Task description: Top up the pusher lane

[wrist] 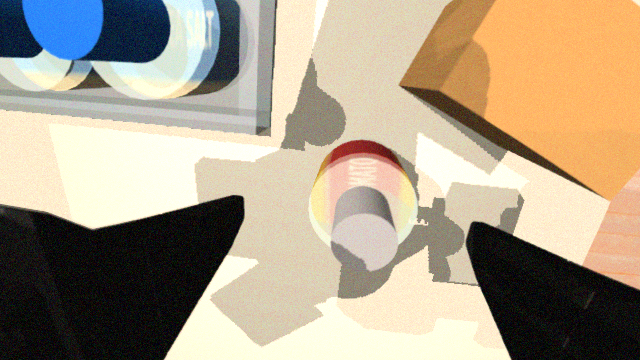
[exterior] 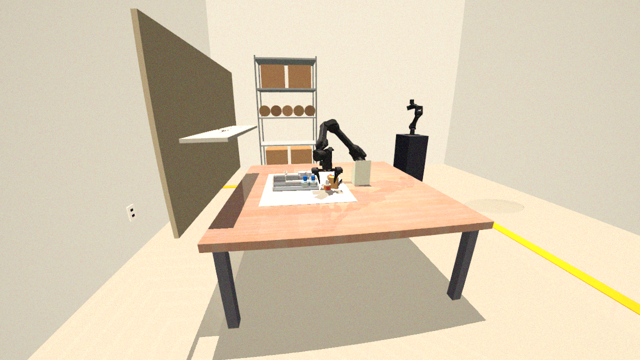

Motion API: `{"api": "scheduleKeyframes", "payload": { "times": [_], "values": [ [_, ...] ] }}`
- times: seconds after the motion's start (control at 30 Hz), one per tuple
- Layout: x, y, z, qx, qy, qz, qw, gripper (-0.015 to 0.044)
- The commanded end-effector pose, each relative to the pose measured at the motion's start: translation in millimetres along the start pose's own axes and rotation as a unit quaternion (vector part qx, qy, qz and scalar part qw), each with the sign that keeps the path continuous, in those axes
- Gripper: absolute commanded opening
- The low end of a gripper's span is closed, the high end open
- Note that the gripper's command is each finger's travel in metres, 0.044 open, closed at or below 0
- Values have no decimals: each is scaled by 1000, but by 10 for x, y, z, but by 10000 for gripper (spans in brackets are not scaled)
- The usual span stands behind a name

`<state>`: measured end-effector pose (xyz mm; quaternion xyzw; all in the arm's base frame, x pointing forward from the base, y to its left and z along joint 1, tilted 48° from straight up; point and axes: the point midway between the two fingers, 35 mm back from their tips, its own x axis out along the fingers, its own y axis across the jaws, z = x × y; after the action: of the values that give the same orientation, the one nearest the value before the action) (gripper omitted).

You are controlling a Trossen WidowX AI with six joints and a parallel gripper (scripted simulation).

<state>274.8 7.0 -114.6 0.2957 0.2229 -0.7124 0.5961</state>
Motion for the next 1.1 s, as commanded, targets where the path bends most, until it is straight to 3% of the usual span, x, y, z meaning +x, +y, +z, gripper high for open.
{"api": "scheduleKeyframes", "payload": {
  "times": [0.0,0.33,0.67,0.87,1.07],
  "values": [
    [92,-26,13,-4,-4,-1,1000,440],
    [225,-31,19,-4,-4,-1,1000,440],
    [225,-31,19,-4,-4,-1,1000,177],
    [225,-31,19,-4,-4,-1,1000,138],
    [-29,14,-6,-5,-2,-1,1000,0]
  ]
}}
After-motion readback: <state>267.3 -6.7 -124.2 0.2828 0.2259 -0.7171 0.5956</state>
